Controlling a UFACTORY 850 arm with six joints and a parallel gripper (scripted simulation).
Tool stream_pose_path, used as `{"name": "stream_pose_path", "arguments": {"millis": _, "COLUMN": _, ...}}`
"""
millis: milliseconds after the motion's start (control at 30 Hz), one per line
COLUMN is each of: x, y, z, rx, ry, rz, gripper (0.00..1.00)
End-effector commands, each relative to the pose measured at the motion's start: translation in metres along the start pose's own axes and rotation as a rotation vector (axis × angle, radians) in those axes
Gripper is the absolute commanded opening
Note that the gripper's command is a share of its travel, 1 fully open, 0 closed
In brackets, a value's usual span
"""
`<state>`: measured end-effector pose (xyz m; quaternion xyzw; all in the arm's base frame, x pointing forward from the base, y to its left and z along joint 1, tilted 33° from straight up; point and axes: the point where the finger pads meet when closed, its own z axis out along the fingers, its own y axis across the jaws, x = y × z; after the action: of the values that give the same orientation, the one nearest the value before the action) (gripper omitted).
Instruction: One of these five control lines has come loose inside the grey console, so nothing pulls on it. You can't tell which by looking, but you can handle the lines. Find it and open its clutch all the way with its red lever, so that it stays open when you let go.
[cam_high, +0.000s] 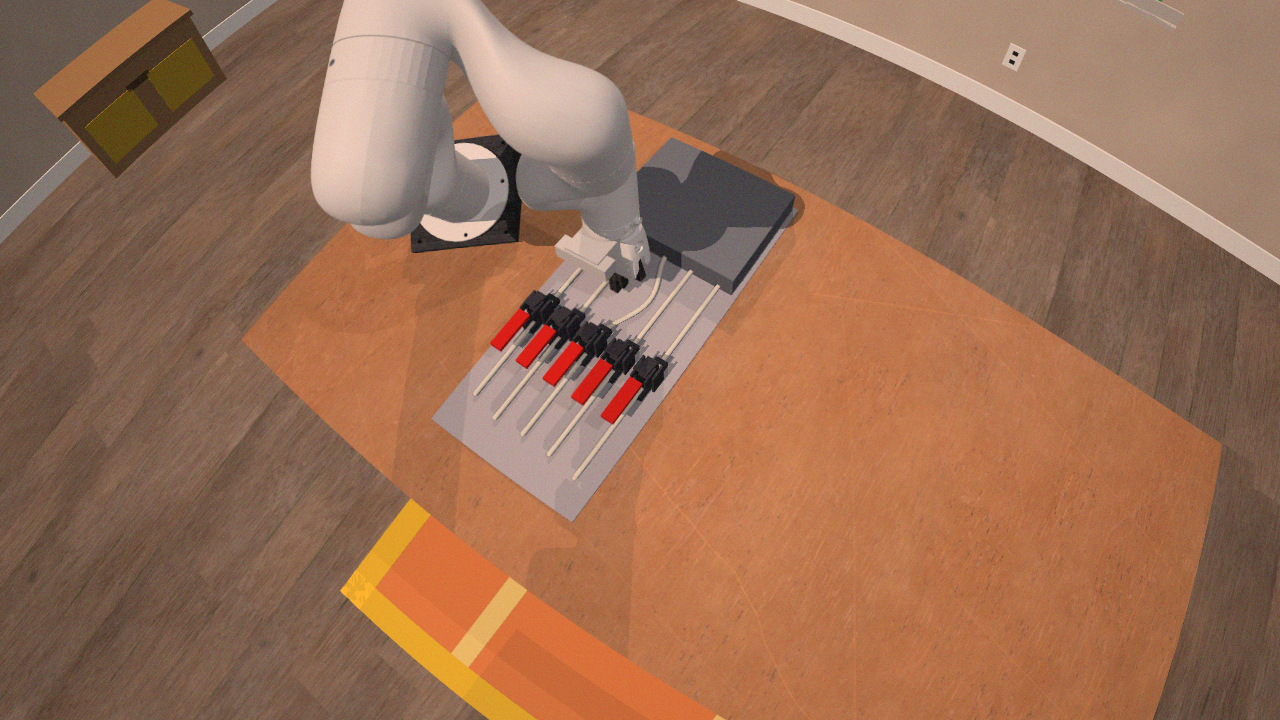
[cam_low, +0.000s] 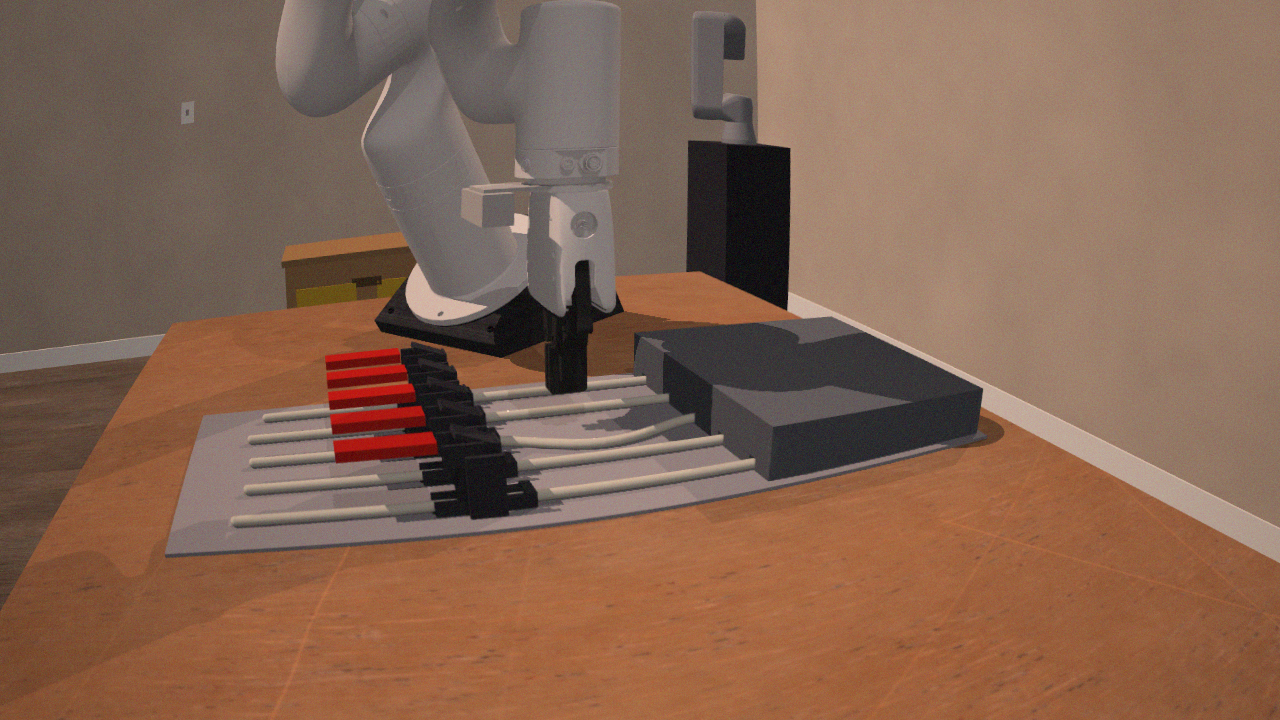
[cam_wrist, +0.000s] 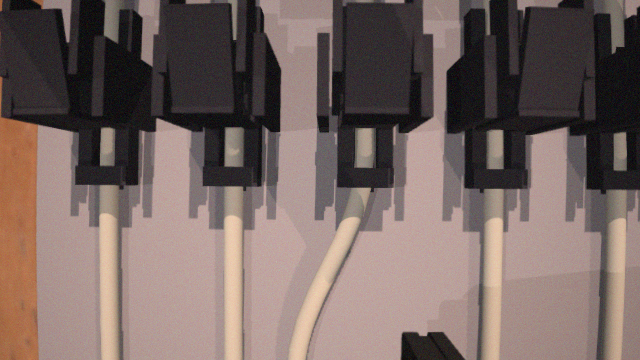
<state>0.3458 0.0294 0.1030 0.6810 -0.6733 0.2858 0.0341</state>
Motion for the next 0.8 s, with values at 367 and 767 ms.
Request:
{"name": "stream_pose_path", "arguments": {"millis": 367, "x": 0.000, "y": -0.001, "z": -0.052, "rx": -0.004, "ry": 0.004, "rz": -0.001, "gripper": 0.00}}
{"name": "stream_pose_path", "arguments": {"millis": 767, "x": -0.063, "y": 0.004, "z": -0.086, "rx": -0.004, "ry": 0.004, "rz": -0.001, "gripper": 0.00}}
